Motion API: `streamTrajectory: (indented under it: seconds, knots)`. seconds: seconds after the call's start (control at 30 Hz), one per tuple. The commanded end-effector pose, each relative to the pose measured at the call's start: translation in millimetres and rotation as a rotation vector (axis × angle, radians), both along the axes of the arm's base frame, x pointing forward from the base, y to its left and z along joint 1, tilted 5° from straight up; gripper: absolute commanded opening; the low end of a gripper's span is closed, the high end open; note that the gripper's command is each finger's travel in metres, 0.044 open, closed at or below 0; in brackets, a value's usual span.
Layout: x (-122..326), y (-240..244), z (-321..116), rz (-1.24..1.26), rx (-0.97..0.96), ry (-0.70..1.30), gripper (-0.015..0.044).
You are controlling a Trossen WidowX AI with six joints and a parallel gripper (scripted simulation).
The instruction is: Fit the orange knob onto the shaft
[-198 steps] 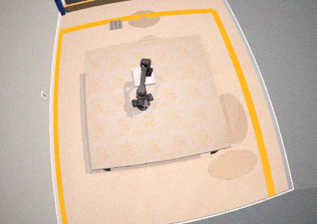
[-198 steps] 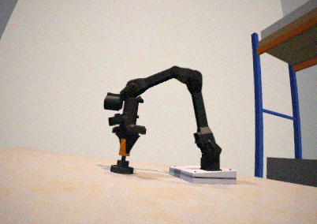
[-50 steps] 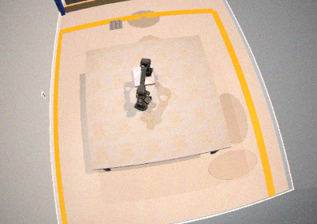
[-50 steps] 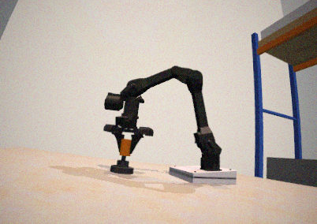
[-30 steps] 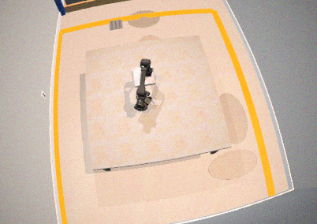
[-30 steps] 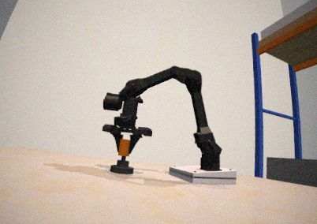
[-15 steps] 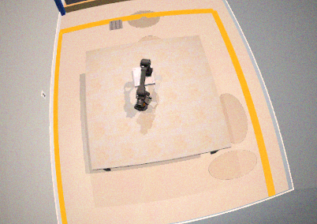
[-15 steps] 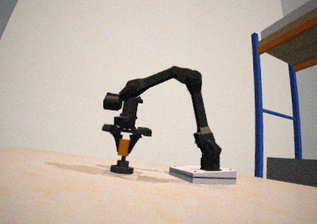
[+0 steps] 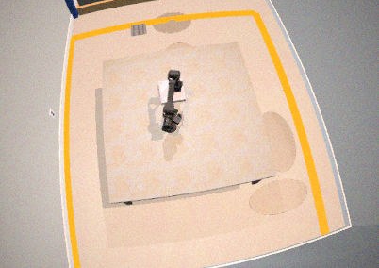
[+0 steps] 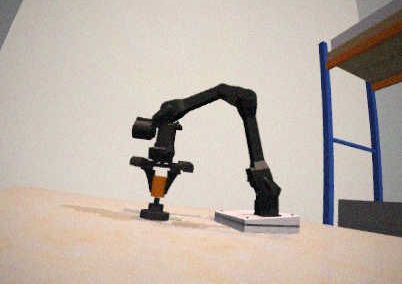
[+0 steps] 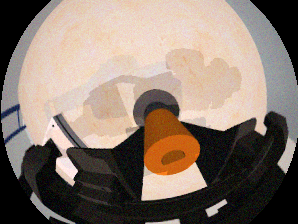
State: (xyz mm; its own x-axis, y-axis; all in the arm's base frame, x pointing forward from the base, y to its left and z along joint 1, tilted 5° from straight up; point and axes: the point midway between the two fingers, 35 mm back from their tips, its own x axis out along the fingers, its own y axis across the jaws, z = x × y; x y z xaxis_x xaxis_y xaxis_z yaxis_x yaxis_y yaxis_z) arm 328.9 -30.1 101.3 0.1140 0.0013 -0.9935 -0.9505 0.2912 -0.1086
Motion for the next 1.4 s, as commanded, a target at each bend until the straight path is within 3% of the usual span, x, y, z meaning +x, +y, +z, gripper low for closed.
streamTrajectory:
  seconds: [0.0,1.13,1.37]
  knots:
    - [-1.3,0.6,2.0,0.077,-0.005,-0.005,0.0000]
    - [2.8,0.3,2.5,0.077,-0.005,-0.006,0.0000]
    - [-0.4,0.6,3.3,0.275,-0.029,-0.006,0.0000]
